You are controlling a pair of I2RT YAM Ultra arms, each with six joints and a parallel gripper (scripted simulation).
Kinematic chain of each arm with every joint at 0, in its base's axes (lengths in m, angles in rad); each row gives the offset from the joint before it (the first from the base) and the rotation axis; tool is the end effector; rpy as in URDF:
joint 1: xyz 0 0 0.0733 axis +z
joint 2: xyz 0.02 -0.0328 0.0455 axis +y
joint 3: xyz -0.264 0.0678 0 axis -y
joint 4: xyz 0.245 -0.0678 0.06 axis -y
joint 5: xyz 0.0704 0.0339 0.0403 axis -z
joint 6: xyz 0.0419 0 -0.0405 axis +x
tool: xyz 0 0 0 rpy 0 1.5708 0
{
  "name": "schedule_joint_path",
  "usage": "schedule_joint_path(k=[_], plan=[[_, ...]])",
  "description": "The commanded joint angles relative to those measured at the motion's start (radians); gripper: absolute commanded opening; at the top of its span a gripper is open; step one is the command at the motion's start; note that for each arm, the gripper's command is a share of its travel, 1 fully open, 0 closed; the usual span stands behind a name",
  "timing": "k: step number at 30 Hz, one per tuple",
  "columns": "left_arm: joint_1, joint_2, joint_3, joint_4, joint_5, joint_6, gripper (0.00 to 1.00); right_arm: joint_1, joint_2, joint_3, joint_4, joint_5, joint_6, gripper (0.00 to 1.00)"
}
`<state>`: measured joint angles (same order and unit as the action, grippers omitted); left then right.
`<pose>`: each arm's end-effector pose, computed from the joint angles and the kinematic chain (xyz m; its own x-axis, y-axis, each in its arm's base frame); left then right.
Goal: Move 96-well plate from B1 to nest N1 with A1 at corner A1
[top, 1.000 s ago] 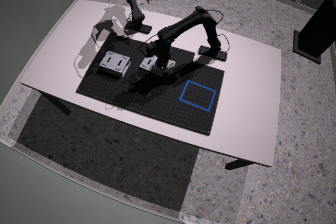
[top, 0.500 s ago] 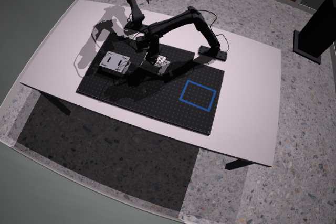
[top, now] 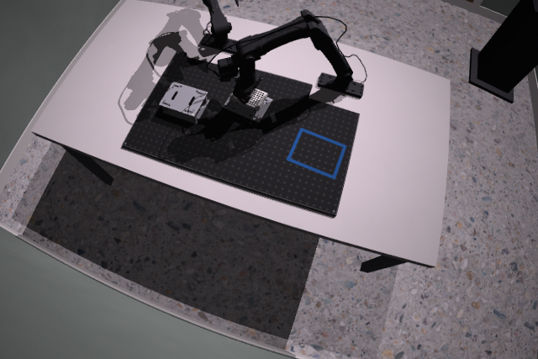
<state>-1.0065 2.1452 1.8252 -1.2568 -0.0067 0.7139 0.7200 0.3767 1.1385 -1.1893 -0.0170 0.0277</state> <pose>0.2226 -0.3491 0.2080 0.1491 0.9888 0.0089 0.9888 -0.1491 0.0011 0.0082 0.0096 0.3817 -0.3302 -0.2527 -0.9095 -0.6620 0.7488 0.0322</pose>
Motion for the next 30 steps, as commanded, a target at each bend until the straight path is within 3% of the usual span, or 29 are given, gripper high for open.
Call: schedule_joint_path(k=[1,21,30], plan=[[0.011,0.006,0.037,0.002,0.012,0.013,0.78,-0.007,0.003,0.018,-0.010,-0.007,-0.001,1.00],[0.003,0.007,-0.005,0.028,0.001,0.013,0.78,-0.007,0.003,0.018,-0.010,-0.007,-0.001,1.00],[0.007,-0.003,-0.062,0.122,0.012,0.009,0.78,-0.007,0.003,0.018,-0.010,-0.007,-0.001,1.00]])
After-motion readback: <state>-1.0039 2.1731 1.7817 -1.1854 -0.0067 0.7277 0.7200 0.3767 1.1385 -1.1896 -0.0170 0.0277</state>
